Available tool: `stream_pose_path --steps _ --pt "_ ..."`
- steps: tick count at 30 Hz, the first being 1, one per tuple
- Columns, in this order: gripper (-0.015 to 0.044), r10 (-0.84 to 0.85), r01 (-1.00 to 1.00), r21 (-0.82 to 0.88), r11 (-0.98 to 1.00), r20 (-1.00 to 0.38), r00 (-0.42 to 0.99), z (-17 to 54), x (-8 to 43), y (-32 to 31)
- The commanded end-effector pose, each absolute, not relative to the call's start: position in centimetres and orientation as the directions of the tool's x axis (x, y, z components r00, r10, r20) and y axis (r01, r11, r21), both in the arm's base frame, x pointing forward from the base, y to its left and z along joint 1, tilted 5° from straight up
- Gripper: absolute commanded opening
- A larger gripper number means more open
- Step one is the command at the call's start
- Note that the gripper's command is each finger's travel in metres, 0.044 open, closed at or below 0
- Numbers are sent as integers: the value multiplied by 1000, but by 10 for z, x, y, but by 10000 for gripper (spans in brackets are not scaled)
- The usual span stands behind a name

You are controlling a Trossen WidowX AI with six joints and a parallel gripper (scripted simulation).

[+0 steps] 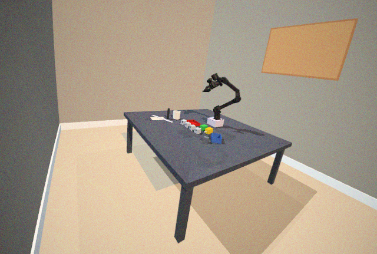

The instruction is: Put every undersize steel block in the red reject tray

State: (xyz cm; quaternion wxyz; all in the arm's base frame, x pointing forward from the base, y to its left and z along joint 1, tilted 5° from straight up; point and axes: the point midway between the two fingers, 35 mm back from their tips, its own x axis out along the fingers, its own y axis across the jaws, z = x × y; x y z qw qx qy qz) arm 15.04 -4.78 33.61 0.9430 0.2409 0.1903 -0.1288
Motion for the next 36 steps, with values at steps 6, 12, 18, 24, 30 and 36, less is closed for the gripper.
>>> stream_pose_path --steps 6,12,18,24,30,36 --pt "300 -65 194 207 959 -505 860 315 171 -58" --pt "300 77 -272 -196 942 -663 745 267 214 -57" --pt "300 144 -630 -400 665 -760 634 230 240 -42" --pt "300 171 -808 -465 362 -819 548 203 254 -27" --pt "300 180 -887 -462 -14 -873 453 174 265 -8" --pt "300 168 -826 -393 -405 -920 355 144 271 15"
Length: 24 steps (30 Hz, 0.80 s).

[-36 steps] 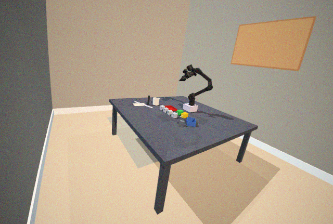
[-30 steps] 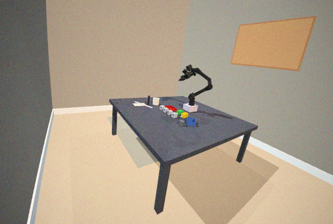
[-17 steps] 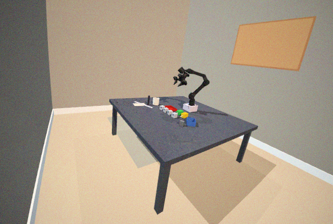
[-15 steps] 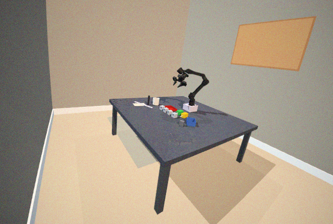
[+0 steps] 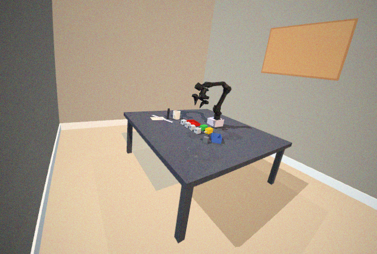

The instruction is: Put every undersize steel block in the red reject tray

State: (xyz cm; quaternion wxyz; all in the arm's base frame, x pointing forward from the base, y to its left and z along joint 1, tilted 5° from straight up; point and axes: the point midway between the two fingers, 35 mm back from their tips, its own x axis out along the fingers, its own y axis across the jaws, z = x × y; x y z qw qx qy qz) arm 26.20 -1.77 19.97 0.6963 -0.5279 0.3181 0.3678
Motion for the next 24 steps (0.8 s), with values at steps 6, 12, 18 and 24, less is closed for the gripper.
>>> stream_pose_path --steps 6,12,18,24 --pt "300 133 -612 -270 -743 -956 261 113 272 39" --pt "300 75 -266 -121 -956 -981 176 83 268 62" --pt "300 -5 161 22 -987 -994 108 53 260 84" --pt "300 -12 196 32 -980 -995 103 50 260 86"
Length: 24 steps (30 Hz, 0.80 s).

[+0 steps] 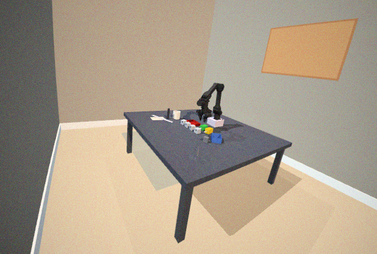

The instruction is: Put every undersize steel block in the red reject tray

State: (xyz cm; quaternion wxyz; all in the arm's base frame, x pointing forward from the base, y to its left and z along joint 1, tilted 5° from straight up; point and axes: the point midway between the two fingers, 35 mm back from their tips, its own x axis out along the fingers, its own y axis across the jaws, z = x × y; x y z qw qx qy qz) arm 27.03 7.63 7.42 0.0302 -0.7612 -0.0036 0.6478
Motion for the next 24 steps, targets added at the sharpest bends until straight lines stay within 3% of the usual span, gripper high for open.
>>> stream_pose_path --steps 1,24 --pt "300 -12 196 32 -980 -995 103 51 261 86" --pt "300 -12 196 32 -980 -995 104 38 268 87"
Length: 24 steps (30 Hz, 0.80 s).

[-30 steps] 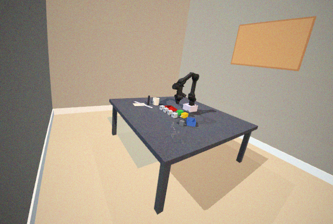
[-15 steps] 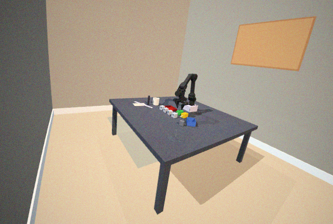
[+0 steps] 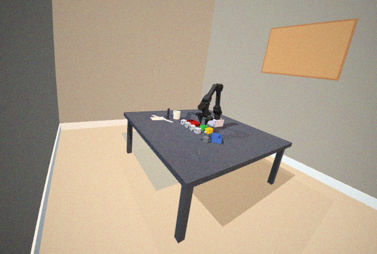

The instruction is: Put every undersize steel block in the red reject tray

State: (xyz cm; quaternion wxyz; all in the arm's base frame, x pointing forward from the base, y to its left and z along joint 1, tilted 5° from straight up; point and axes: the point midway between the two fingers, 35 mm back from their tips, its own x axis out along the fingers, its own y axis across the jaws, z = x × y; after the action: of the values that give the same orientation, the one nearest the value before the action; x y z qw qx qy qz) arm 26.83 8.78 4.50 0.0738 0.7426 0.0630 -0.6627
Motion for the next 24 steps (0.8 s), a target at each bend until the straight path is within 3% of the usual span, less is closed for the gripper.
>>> stream_pose_path --steps 1,24 --pt "300 -12 196 32 -980 -995 104 37 268 87" --pt "300 -12 196 32 -980 -995 104 15 274 89"
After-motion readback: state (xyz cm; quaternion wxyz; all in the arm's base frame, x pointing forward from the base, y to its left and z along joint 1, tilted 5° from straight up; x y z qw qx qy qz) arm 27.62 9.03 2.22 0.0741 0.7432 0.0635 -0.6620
